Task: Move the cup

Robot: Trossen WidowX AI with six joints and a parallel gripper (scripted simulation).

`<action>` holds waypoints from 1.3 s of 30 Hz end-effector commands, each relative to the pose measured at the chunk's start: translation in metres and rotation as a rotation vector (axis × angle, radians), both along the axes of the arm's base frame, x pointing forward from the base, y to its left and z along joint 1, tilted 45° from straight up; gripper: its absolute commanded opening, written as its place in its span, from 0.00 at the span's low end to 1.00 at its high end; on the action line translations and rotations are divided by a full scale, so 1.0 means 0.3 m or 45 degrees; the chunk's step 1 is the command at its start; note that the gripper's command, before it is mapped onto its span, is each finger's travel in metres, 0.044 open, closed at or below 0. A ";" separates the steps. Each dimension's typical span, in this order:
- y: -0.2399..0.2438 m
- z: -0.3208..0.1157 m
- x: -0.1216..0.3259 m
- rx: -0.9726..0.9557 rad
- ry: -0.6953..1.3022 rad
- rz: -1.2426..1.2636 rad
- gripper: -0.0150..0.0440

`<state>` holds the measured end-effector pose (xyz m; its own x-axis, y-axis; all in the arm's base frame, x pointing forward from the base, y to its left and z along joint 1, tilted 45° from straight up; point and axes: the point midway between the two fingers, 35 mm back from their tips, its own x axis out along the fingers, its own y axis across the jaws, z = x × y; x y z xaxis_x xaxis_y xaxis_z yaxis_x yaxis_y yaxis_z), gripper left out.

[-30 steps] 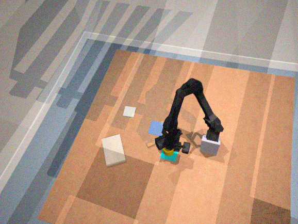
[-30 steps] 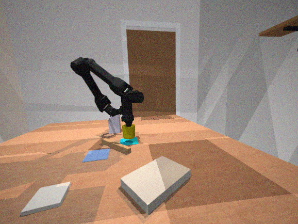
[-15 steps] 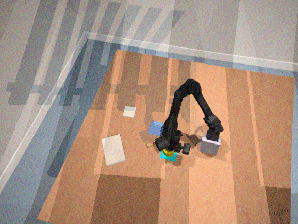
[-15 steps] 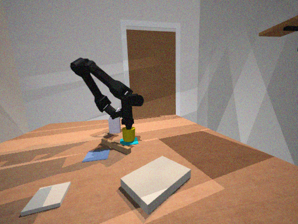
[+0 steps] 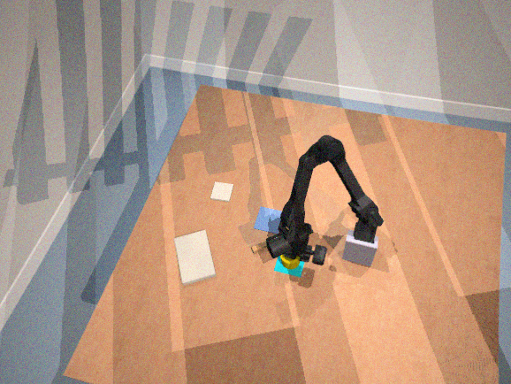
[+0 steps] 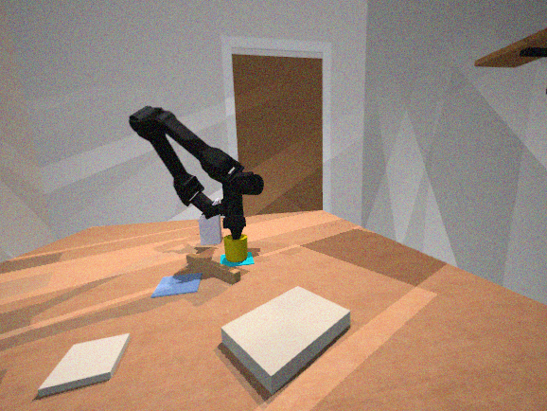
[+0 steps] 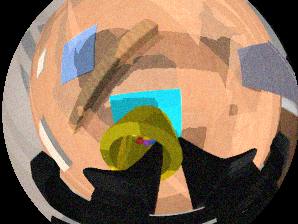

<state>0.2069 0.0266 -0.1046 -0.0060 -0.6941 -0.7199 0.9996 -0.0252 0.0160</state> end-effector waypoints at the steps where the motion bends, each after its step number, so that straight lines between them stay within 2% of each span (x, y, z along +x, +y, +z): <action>1: 0.001 0.000 0.001 0.001 -0.001 -0.001 0.50; 39: 0.111 0.112 -0.007 -0.006 0.014 0.005 0.50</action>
<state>0.2034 0.0551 -0.0754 -0.0140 -0.7036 -0.7105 0.9999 -0.0151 -0.0048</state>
